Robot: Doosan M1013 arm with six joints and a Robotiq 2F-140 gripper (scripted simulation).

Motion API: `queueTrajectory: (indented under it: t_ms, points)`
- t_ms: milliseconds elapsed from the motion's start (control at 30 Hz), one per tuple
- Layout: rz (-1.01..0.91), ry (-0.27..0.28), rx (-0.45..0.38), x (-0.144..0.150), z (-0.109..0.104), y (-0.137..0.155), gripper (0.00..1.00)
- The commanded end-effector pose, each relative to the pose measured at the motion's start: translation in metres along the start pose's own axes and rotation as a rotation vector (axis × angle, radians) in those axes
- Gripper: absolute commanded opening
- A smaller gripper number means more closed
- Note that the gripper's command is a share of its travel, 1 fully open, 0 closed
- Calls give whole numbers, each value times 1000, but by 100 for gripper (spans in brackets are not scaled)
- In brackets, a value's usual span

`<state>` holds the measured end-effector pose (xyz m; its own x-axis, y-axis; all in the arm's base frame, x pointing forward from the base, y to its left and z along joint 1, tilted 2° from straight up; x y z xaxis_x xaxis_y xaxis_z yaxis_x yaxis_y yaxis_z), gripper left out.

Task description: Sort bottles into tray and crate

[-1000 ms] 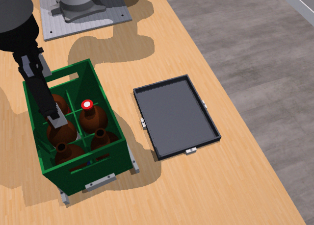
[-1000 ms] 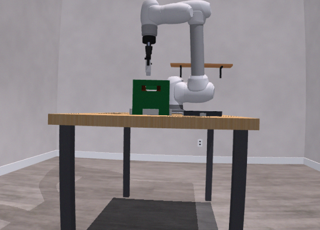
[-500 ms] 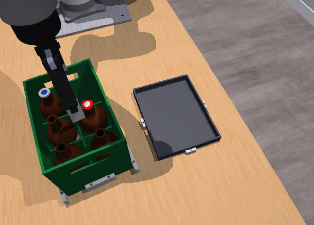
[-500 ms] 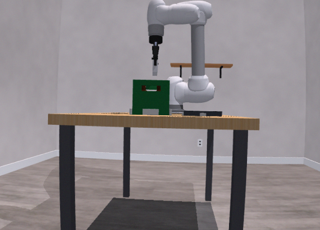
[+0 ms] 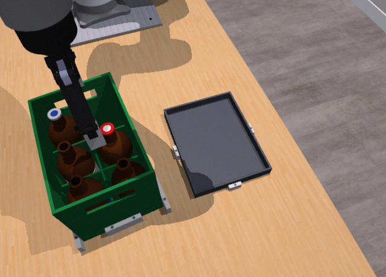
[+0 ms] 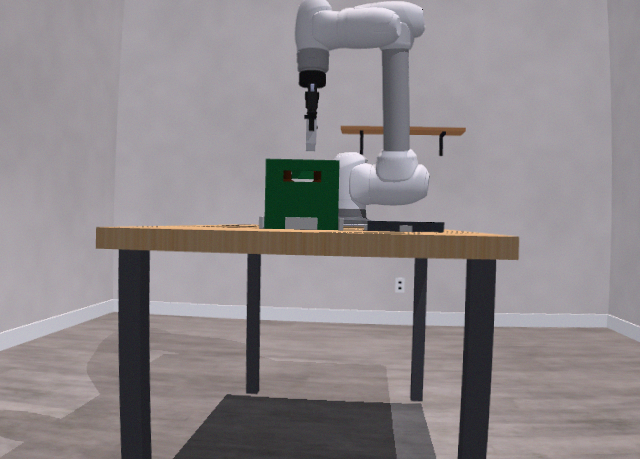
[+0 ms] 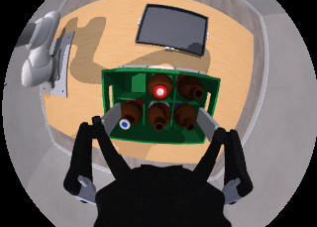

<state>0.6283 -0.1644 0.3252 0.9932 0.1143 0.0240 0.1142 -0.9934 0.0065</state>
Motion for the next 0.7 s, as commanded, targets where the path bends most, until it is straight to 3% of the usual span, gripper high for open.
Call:
queueTrajectory:
  t_ms: [0,667]
  points:
    - [8,5,1,0,-1,-3,100]
    - [0,0,0,0,0,0,100]
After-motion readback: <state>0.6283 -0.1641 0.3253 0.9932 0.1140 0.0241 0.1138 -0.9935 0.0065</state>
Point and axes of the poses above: the point where the finger pads meet when closed, its own z axis out along the fingers, its own x axis across the jaws, y = z × x, the point moved 9 cm from there along -z, back along the fingers, and after that the axes turned 8 degrees about -z, right-handed, at the moved point
